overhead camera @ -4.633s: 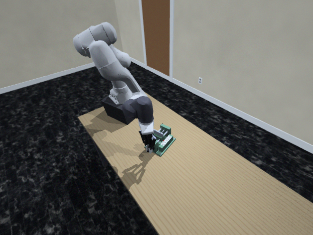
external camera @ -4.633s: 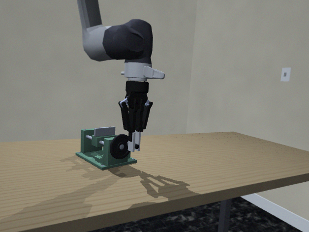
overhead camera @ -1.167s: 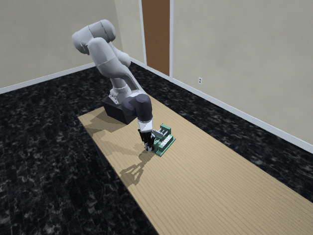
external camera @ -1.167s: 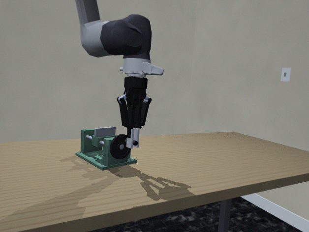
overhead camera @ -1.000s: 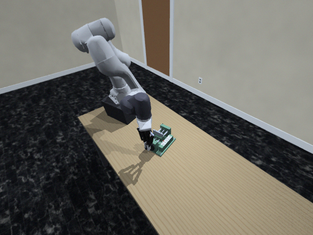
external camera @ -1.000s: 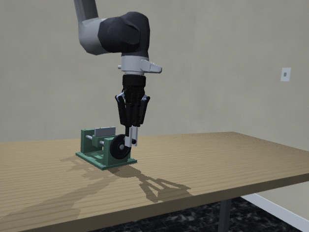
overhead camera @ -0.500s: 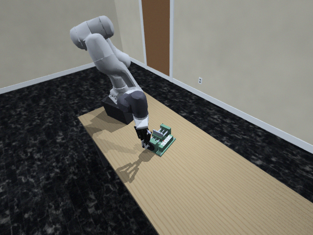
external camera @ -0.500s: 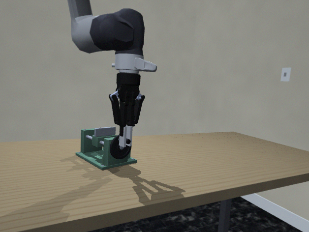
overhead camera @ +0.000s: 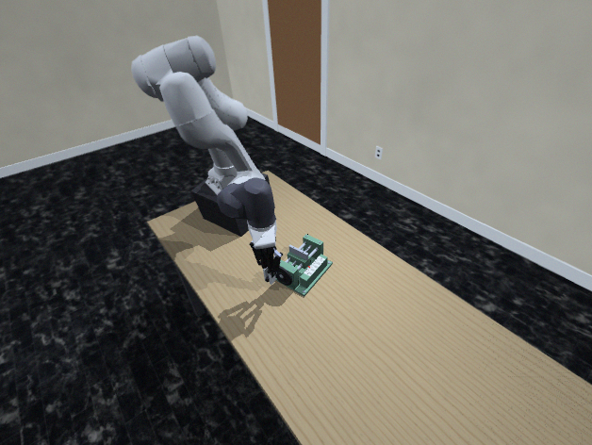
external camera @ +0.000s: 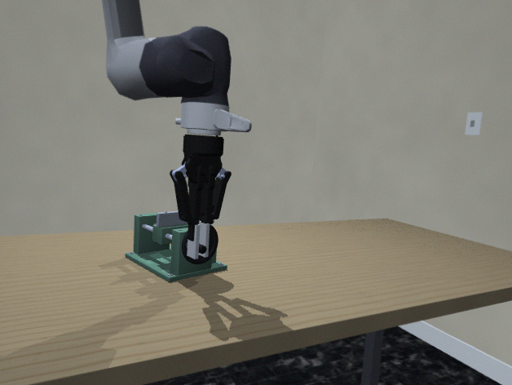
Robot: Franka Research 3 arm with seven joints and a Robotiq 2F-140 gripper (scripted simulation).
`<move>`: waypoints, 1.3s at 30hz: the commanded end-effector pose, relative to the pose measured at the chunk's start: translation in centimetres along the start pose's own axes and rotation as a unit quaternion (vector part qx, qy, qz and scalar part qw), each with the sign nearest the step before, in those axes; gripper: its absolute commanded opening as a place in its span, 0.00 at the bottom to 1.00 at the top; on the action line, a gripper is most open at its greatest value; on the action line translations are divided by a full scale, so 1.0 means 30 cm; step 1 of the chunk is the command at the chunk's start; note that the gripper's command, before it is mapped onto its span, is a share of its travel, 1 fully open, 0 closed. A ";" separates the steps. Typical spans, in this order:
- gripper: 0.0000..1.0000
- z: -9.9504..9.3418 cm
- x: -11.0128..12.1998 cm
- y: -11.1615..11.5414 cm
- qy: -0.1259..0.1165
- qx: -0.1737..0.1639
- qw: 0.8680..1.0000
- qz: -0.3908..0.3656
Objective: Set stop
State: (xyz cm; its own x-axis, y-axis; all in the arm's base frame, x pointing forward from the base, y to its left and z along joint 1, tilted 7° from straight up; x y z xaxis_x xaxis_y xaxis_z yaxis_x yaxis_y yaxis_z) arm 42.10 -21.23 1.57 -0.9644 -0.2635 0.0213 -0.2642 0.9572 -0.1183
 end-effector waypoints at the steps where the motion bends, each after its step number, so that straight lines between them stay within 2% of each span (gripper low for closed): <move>1: 0.04 0.024 0.001 -0.002 -0.002 0.002 1.000 0.008; 11: 0.04 0.064 -0.012 -0.004 -0.002 0.002 1.000 0.008; 23: 0.04 0.107 -0.065 -0.014 -0.002 0.002 1.000 0.008; 39: 0.04 0.096 -0.152 -0.029 -0.002 0.002 1.000 0.008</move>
State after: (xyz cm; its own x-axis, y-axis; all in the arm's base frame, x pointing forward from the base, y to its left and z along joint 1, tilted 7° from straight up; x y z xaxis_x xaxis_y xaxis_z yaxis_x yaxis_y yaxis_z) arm 45.90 -21.26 -1.68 -0.9687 -0.2478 0.0172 -0.2480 0.9612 -0.1205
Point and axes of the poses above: the point where the finger pads meet when closed, its own z axis out along the fingers, its own x axis across the jaws, y = z × x, the point moved 8 cm from there along -z, back along the fingers, and after that the axes turned 9 degrees about -z, right-handed, at the moved point
